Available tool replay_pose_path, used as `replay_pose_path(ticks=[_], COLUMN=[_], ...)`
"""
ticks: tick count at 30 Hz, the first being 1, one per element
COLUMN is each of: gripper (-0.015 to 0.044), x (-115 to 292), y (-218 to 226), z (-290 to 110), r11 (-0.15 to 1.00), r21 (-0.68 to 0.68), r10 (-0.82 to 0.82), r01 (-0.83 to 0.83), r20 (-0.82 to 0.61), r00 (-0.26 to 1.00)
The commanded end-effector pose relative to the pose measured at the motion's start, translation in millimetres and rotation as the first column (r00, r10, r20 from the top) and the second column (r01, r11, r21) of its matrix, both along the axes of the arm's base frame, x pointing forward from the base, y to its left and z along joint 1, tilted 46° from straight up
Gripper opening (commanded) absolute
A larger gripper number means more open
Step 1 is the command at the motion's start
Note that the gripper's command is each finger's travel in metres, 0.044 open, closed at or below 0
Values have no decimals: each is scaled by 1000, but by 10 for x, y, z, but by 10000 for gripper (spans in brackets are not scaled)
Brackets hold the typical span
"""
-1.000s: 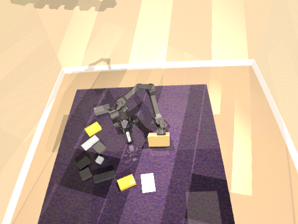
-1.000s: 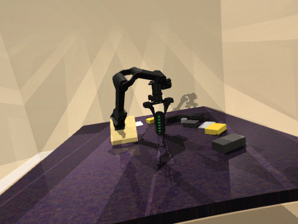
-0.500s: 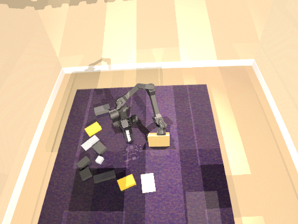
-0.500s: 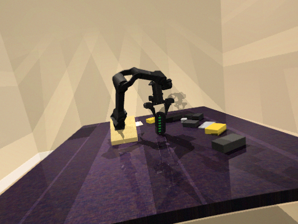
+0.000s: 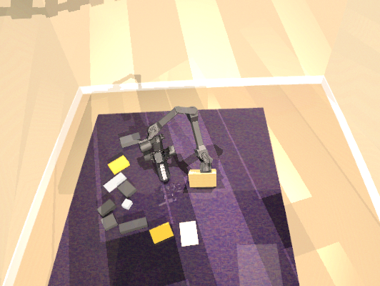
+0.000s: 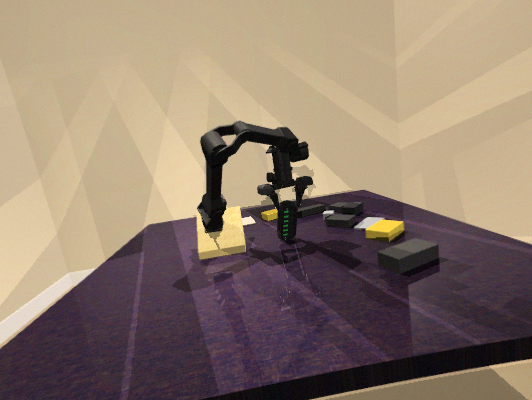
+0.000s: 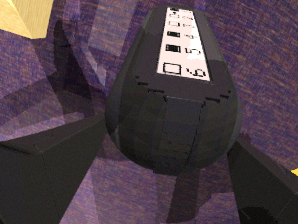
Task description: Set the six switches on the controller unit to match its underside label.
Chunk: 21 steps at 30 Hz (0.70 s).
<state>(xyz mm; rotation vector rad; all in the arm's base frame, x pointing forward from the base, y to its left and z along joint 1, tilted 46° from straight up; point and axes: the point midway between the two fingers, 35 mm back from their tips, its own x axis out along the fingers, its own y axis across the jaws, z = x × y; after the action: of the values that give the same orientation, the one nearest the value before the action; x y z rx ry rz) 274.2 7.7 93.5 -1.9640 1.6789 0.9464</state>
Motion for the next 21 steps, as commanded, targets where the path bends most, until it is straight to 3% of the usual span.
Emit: replay_pose_path(ticks=[1, 21], gripper=[338, 338], x=[-2, 36], y=[-70, -217], z=[2, 58], r11=[1000, 1000], r21=[-5, -6], r10=[-11, -11], r01=[11, 11], r20=[-7, -6], r00=[1000, 1000])
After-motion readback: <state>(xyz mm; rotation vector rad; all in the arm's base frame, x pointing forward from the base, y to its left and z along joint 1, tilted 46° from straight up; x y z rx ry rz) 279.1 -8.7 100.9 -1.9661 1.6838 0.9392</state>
